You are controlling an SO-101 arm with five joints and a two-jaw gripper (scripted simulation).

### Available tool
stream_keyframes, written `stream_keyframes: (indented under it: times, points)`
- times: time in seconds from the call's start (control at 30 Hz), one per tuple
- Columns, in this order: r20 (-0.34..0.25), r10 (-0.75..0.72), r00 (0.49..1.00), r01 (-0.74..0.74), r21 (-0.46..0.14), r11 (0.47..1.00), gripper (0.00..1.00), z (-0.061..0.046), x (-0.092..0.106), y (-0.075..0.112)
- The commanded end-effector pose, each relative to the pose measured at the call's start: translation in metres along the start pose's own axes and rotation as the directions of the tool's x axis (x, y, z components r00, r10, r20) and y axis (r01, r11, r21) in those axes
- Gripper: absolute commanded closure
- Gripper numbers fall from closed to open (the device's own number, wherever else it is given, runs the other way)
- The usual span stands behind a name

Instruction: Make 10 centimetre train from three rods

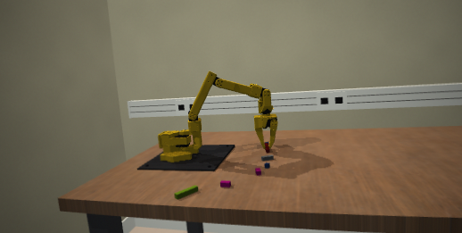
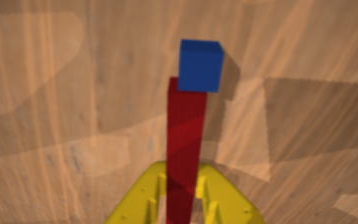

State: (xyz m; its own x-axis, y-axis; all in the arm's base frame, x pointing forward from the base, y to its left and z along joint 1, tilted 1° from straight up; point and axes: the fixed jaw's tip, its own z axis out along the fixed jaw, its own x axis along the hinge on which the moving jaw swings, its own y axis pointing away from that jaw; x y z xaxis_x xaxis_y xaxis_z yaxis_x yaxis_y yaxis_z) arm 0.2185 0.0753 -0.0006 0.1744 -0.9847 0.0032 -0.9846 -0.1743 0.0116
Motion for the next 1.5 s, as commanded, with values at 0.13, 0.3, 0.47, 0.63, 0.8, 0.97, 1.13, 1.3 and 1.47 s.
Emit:
stream_keyframes:
  times: [0.13, 0.3, 0.47, 0.63, 0.8, 0.97, 1.13, 1.3, 1.47]
  points:
    - [-0.003, -0.007, 1.000, 0.007, -0.029, 1.000, 1.00, 0.006, 0.001, 0.005]
    - [-0.003, -0.007, 1.000, 0.007, -0.029, 1.000, 1.00, 0.006, 0.001, 0.005]
    - [-0.003, -0.007, 1.000, 0.007, -0.029, 1.000, 1.00, 0.005, 0.001, 0.005]
    - [-0.003, -0.007, 1.000, 0.007, -0.029, 1.000, 1.00, 0.003, 0.001, 0.004]
    - [-0.003, -0.007, 1.000, 0.007, -0.029, 1.000, 1.00, -0.005, 0.001, 0.002]
    - [-0.003, -0.007, 1.000, 0.007, -0.029, 1.000, 1.00, -0.017, 0.001, 0.000]
    - [-0.003, -0.007, 1.000, 0.007, -0.029, 1.000, 1.00, -0.023, 0.001, 0.000]
    - [-0.003, -0.007, 1.000, 0.007, -0.029, 1.000, 1.00, -0.029, 0.001, -0.001]
    - [-0.003, -0.007, 1.000, 0.007, -0.029, 1.000, 1.00, -0.031, 0.001, -0.001]
